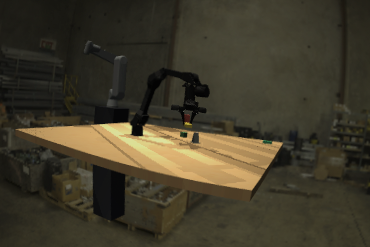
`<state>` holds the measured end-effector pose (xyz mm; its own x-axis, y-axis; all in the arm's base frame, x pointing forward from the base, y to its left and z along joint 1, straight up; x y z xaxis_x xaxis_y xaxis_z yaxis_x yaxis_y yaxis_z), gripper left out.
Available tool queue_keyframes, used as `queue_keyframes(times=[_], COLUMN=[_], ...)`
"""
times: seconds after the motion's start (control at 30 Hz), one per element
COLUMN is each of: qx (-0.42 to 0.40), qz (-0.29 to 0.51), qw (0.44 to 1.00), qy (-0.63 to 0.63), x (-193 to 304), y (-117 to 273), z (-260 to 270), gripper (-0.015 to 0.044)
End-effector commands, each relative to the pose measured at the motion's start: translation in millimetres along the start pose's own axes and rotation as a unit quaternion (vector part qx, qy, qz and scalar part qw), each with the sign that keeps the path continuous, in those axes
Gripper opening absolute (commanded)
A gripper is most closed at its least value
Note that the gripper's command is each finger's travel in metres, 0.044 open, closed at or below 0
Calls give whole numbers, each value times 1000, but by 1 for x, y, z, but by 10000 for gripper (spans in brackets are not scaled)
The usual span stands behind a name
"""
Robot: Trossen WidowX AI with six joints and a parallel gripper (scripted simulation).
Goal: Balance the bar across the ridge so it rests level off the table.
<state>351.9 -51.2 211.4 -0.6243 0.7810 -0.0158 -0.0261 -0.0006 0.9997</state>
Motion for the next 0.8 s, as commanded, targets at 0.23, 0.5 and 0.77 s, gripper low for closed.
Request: queue_keyframes(times=[0.23,0.5,0.77], qx=[-2,-3,-4], qz=[-3,-2,-1], qw=[999,996,992], qy=[52,90,127], x=[27,49,71], y=[3,3,3], z=[33,55,75], gripper=[0,0,0])
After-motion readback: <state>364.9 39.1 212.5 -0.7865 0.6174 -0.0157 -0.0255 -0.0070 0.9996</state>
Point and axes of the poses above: the point midway between the two fingers, 35 mm back from their tips, its own y axis back along the fingers, its own z axis across the jaws, x = y × z, the point moved 5 cm from there along y, back along the fingers, and after that the axes turned 10 degrees about y, right-handed, at the moved point
